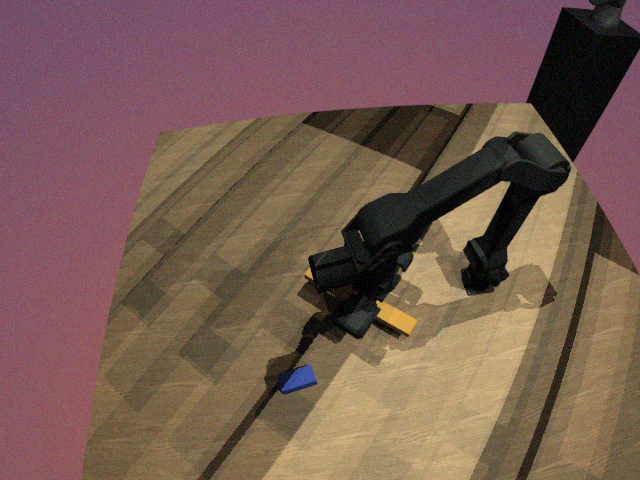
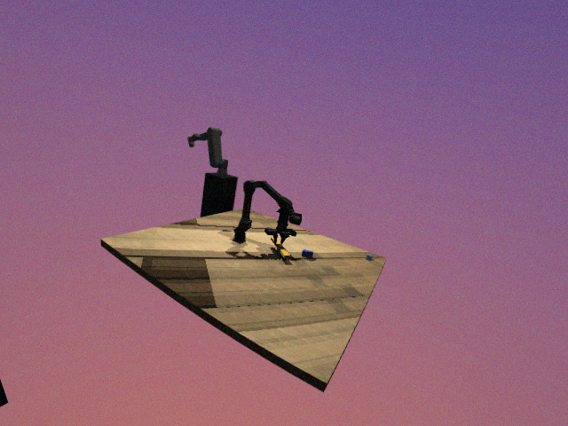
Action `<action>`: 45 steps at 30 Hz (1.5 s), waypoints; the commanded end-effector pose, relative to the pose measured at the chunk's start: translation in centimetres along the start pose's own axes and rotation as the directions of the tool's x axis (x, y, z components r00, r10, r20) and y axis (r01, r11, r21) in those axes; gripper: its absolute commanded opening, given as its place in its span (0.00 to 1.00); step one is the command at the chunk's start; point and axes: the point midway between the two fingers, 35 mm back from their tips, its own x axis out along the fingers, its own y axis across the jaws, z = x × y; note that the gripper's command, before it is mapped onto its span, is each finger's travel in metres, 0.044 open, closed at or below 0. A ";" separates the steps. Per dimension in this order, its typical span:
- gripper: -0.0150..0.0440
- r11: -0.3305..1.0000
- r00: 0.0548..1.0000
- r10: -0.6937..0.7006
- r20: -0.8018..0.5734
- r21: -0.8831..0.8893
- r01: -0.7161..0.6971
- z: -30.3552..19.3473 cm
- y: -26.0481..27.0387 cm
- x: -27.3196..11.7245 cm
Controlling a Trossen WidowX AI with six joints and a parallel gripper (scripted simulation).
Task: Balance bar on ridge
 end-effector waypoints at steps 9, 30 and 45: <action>0.25 1.000 1.000 0.004 -0.001 -0.002 -0.004 0.0 0.1 0.1; 0.25 1.000 1.000 0.004 -0.001 -0.002 -0.004 0.0 0.1 0.3; 0.25 1.000 1.000 0.004 -0.001 -0.002 -0.004 0.0 0.1 0.4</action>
